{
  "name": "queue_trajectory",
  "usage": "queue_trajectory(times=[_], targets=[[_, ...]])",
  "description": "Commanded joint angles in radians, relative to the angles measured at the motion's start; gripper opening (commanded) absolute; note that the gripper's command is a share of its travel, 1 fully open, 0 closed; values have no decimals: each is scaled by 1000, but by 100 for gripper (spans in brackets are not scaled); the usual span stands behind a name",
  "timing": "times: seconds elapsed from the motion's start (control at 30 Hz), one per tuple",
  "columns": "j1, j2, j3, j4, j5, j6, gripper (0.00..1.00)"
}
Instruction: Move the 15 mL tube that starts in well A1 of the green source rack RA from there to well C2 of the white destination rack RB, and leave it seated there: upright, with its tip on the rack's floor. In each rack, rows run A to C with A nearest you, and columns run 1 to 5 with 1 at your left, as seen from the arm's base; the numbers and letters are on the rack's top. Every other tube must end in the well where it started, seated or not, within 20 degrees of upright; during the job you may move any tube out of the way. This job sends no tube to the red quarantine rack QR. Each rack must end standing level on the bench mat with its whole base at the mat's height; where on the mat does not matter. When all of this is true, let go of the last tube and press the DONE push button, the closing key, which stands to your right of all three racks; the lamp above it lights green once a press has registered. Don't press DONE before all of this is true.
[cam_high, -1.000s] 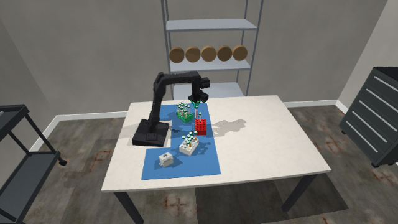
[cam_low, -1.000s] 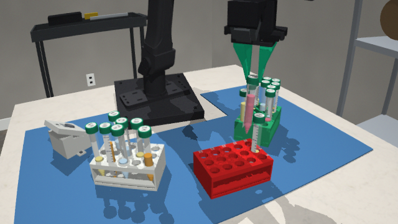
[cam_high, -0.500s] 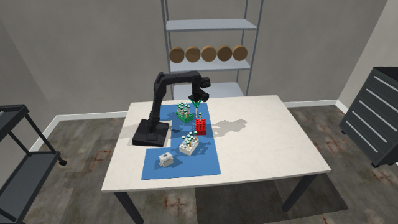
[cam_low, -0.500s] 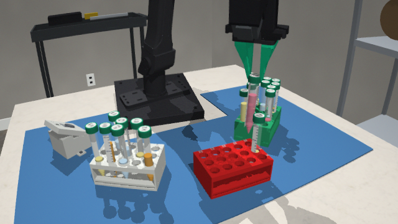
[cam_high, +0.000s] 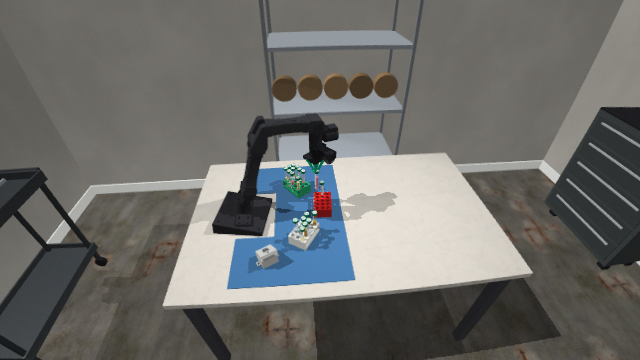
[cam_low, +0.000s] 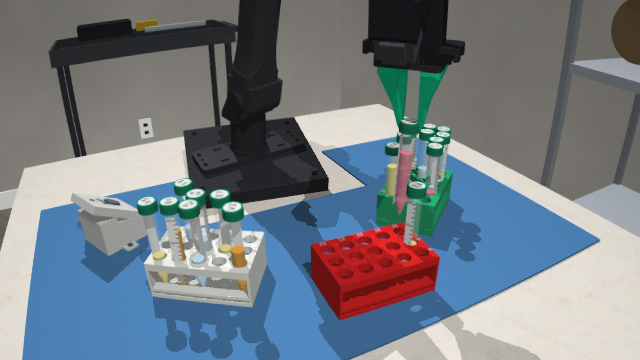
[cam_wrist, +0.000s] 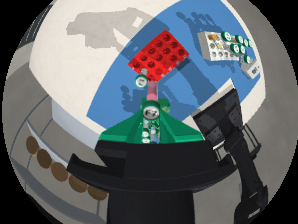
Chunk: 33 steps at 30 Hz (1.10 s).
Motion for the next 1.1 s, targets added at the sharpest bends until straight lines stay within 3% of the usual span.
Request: queue_trajectory(times=[0.0, 1.07], targets=[[5, -4, 12, -2, 2, 3, 0], [5, 3, -8, 24, 2, 3, 0]])
